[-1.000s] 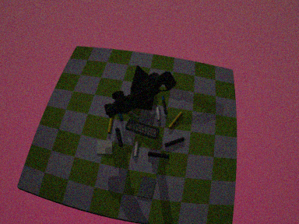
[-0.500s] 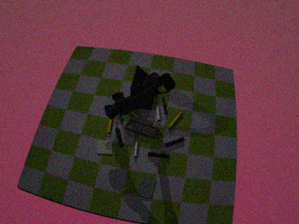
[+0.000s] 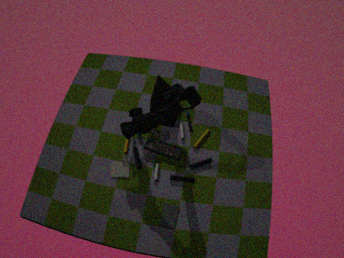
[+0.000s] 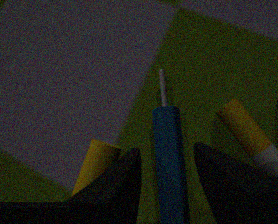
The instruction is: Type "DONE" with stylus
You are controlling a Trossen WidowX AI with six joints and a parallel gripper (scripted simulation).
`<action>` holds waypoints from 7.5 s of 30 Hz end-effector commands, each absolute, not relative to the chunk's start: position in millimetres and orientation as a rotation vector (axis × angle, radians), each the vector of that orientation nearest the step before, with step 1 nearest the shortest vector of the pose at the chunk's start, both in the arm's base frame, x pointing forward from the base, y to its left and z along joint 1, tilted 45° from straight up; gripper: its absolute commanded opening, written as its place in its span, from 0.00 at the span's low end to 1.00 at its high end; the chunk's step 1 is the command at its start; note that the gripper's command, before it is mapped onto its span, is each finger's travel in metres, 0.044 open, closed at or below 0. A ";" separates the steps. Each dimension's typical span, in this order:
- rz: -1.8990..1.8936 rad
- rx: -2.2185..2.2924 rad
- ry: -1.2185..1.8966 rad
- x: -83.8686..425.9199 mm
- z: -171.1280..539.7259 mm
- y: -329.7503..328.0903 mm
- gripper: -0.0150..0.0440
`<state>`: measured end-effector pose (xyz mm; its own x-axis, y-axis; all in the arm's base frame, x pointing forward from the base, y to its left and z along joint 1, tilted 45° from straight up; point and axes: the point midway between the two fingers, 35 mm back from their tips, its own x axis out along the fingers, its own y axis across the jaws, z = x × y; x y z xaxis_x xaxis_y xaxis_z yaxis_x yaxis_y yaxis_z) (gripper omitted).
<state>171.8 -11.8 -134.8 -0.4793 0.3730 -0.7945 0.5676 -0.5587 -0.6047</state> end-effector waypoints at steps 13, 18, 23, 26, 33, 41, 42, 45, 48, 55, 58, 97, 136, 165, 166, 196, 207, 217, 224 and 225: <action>-2.190 1.523 1.405 168.5 -143.3 -2.1 0.51; -2.190 1.523 1.405 168.4 -144.6 -0.8 0.51; -2.183 1.520 1.405 169.6 -144.4 -1.9 0.38; -2.183 1.520 1.405 169.6 -144.4 -1.9 0.31; -2.183 1.520 1.405 169.6 -144.4 -1.9 0.25; -2.183 1.520 1.402 173.2 -126.3 -20.4 0.25; -2.183 1.519 1.401 173.7 -121.4 -25.3 0.25; -2.184 1.518 1.401 174.1 -109.6 -36.8 0.25; -2.184 1.518 1.401 174.1 -108.7 -37.6 0.25; -1.975 1.407 1.556 180.8 -104.9 -33.5 0.25; -1.856 1.336 1.635 185.0 -101.2 -32.4 0.25; -0.295 0.245 2.165 233.5 -41.4 -3.6 0.25; 1.187 -0.872 1.930 257.9 32.4 42.4 0.25; 1.189 -0.871 1.929 253.8 3.1 70.3 0.39; 1.189 -0.871 1.929 253.7 2.6 70.7 0.39; 1.189 -0.870 1.929 252.6 -6.8 80.1 0.39; 1.189 -0.870 1.929 252.6 -6.5 79.8 0.39; 1.188 -0.871 1.929 255.9 19.7 53.6 0.39; 1.187 -0.954 1.856 257.4 24.7 57.8 0.35; 1.188 -0.980 1.834 258.0 26.9 58.7 0.34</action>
